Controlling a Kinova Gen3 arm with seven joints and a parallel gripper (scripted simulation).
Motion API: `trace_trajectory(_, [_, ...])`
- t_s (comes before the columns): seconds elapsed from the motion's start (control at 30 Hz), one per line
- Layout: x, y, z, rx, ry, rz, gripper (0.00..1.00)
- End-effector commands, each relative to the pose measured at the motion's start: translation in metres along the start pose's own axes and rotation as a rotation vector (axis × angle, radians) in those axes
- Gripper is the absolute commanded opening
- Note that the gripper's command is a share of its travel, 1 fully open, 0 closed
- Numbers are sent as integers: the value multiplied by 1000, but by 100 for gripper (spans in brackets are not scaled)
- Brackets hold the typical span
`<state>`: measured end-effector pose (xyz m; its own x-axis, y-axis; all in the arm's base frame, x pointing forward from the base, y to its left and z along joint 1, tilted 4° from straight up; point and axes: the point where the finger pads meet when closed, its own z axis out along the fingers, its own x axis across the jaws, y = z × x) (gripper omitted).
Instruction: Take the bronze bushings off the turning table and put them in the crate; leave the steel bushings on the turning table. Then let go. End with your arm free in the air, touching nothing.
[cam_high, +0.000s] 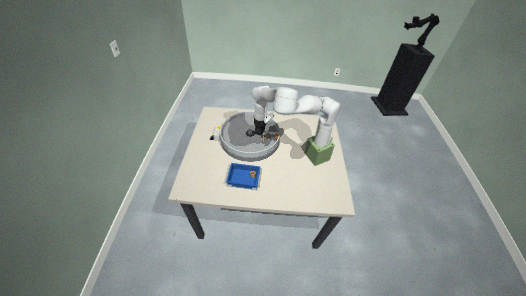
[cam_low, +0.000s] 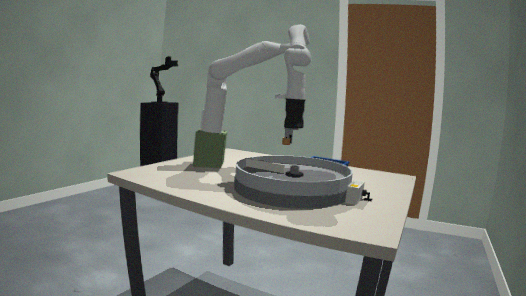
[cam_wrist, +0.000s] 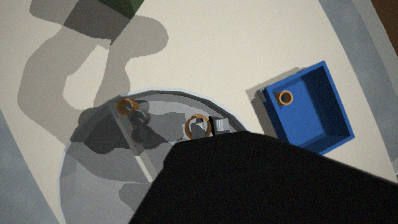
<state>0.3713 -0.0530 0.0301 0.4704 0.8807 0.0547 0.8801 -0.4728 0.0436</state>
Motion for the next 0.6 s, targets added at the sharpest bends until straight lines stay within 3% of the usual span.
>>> trace_trajectory(0.0, [23, 8, 1, -6, -1, -47, 0])
trace_trajectory(0.37, [23, 8, 1, -6, -1, -47, 0])
trace_trajectory(0.53, [73, 28, 1, -6, -1, -46, 0])
trace_trajectory(0.57, [73, 28, 1, -6, -1, -46, 0])
